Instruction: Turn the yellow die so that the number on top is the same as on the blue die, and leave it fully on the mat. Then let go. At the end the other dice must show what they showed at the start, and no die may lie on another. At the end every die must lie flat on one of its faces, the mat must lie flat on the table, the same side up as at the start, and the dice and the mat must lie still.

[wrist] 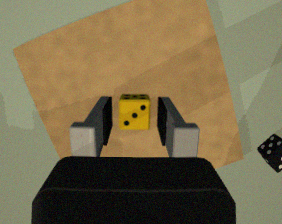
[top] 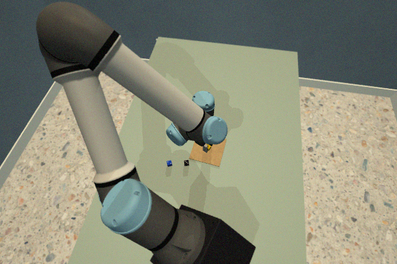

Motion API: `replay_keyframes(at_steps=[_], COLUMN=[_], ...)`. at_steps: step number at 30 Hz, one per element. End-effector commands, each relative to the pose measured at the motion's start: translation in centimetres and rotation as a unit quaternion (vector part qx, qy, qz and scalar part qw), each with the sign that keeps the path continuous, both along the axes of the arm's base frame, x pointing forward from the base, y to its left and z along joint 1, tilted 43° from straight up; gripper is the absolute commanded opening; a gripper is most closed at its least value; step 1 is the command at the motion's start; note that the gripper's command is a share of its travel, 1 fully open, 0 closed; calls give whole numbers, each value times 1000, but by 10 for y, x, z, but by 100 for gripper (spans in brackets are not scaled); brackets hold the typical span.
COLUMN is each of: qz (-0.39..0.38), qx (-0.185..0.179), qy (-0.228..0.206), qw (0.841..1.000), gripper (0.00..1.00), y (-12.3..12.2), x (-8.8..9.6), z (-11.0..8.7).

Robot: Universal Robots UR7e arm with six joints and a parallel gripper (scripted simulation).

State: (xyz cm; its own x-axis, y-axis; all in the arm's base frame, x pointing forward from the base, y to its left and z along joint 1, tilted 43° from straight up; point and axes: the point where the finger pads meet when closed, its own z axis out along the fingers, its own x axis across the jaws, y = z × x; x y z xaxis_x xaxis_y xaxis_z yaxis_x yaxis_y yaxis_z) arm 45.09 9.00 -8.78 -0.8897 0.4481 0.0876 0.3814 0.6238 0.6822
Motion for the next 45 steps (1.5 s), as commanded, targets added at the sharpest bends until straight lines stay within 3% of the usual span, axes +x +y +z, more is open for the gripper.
replay_keyframes(at_steps=[1, 10, 11, 45], qz=[0, 0, 0, 0], qx=[0, 0, 0, 0], qy=[0, 0, 0, 0], qw=[1000, 1000, 1000, 1000], gripper=[70, 70, 40, 40], y=[0, 0, 0, 0], x=[0, 0, 0, 0], z=[0, 0, 0, 0])
